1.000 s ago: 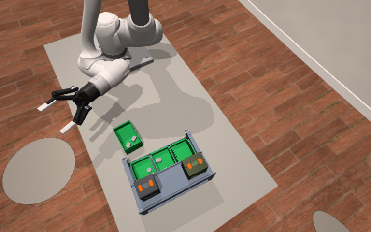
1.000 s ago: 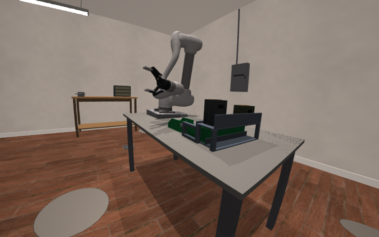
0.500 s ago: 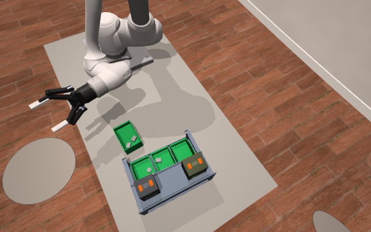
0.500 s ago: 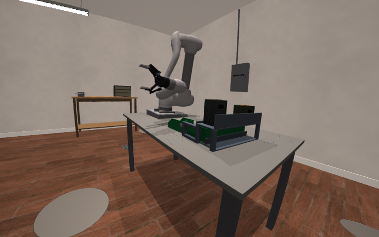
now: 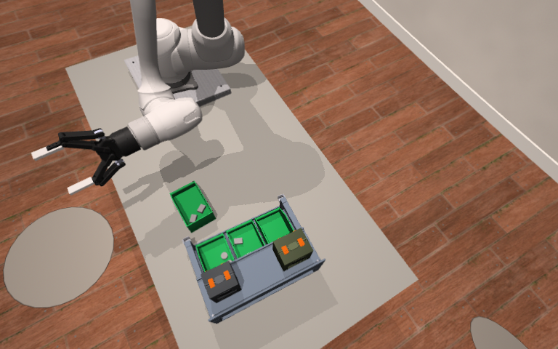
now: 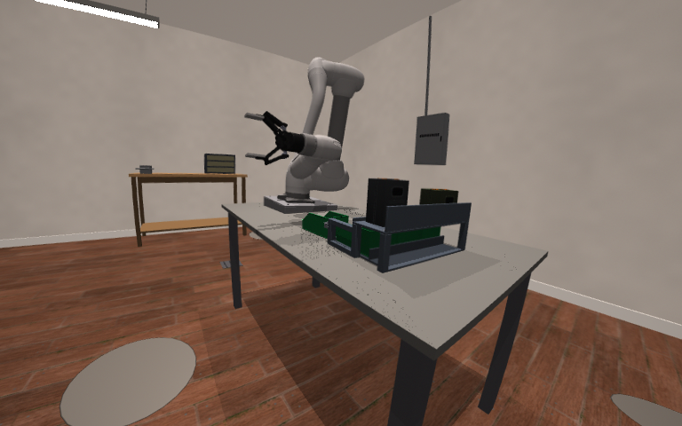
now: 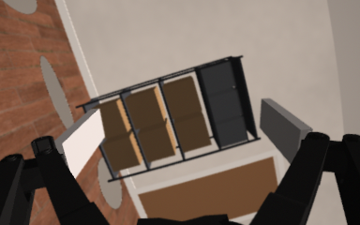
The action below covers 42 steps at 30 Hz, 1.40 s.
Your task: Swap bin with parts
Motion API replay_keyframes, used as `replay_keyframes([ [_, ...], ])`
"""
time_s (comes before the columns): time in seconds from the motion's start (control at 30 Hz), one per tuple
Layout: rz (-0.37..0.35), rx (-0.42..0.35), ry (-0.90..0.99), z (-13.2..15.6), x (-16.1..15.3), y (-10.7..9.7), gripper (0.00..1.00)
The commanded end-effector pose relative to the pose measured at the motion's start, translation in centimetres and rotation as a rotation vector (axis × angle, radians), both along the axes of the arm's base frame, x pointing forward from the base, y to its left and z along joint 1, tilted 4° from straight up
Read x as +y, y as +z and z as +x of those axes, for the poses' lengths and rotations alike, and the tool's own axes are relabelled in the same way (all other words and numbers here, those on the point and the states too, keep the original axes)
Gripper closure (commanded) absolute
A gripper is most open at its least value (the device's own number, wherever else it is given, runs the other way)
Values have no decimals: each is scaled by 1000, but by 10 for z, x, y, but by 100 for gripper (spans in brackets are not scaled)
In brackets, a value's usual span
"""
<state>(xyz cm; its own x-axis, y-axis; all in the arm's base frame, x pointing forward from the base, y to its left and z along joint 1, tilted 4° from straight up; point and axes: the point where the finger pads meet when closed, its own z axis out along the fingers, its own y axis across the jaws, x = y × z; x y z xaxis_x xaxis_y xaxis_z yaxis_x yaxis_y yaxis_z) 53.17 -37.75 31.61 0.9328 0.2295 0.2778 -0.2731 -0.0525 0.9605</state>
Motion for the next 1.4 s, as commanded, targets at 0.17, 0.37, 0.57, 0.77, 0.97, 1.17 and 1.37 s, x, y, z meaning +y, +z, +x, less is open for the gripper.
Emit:
replay_keyframes([
  [0.17,79,36,-138,-15,-6,-1,0],
  [0.37,158,64,-225,-23,-3,-7,0],
  [0.57,223,86,-279,-27,2,-12,0],
  [0.77,340,122,-347,-30,18,-23,0],
  [0.97,455,155,-389,-29,38,-33,0],
  [1.17,584,191,-412,-23,65,-43,0],
  [1.37,756,235,-411,-8,107,-53,0],
])
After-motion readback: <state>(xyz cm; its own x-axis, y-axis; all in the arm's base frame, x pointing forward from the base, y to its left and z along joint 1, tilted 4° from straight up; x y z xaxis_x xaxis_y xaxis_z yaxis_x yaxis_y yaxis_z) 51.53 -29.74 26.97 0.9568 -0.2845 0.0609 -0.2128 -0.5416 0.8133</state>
